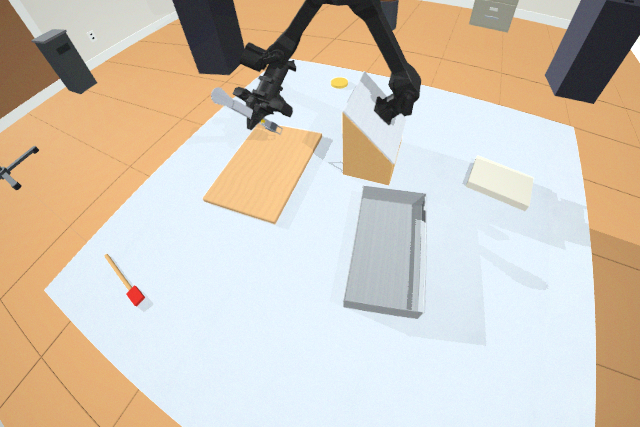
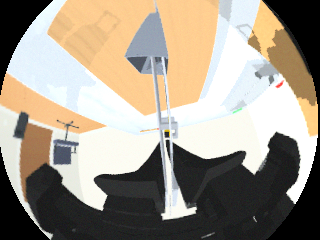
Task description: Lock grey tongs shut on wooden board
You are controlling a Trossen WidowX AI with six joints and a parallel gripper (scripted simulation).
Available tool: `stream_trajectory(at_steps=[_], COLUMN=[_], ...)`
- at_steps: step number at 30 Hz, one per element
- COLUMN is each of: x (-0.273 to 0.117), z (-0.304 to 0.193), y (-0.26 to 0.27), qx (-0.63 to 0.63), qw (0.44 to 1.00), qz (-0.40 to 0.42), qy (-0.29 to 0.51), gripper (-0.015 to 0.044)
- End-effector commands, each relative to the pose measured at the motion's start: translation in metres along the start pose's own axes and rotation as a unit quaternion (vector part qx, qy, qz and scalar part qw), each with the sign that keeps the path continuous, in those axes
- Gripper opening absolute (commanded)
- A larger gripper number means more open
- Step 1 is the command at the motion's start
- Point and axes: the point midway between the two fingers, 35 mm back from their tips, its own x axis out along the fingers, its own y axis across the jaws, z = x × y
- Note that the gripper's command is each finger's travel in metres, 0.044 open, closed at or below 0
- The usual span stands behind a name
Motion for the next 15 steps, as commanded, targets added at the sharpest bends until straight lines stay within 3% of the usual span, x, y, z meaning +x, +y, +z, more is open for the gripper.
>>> stream_trajectory(at_steps=[1, 8, 15], x=[-0.009, -0.022, -0.022], z=[-0.004, -0.004, -0.004], y=[-0.005, -0.015, -0.015], qx=[-0.008, -0.018, -0.019], qw=[0.998, 0.991, 0.991], qz=[0.001, 0.001, 0.001], qy=[0.057, 0.129, 0.131], gripper=[-0.0150, -0.0150, -0.0150])
